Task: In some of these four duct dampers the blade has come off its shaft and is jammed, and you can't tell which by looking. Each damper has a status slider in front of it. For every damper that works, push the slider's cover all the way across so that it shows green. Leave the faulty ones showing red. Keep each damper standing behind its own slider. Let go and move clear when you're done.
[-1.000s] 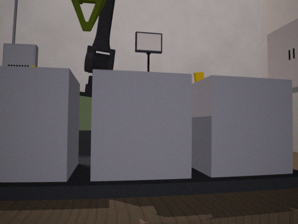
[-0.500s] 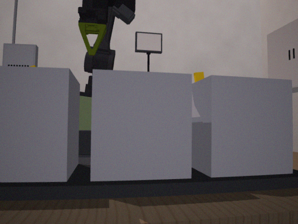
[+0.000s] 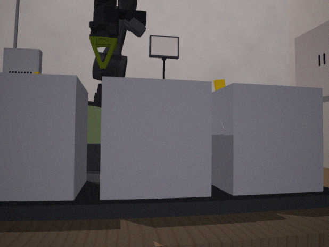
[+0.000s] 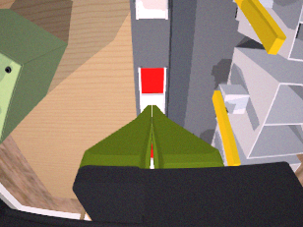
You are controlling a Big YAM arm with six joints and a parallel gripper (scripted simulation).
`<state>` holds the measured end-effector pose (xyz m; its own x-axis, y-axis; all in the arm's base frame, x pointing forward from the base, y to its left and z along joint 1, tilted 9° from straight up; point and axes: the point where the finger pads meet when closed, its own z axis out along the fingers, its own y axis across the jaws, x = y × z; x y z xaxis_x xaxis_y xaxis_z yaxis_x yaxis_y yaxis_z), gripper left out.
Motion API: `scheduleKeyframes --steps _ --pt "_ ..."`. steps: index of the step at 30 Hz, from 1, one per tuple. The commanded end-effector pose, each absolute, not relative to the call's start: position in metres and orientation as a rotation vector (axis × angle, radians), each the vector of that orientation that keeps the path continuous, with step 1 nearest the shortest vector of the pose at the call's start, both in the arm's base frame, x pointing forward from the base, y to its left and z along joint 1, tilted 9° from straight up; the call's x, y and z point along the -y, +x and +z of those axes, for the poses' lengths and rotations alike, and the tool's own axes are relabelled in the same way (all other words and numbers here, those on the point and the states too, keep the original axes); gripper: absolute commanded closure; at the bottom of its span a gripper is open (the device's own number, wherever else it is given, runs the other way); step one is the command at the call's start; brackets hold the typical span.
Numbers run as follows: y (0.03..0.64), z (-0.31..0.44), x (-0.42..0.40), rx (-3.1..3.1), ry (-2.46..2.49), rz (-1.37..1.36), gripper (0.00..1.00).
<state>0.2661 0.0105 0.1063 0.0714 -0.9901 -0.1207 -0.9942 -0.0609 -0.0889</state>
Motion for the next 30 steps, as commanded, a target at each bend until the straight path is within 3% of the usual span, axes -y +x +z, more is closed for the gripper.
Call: scheduleKeyframes --steps 1,30 --pt "0.273 0.110 -0.012 -2.013 -2.188 0.014 1.00" --pt "0.275 0.006 -0.026 -2.040 -2.189 0.040 1.00"
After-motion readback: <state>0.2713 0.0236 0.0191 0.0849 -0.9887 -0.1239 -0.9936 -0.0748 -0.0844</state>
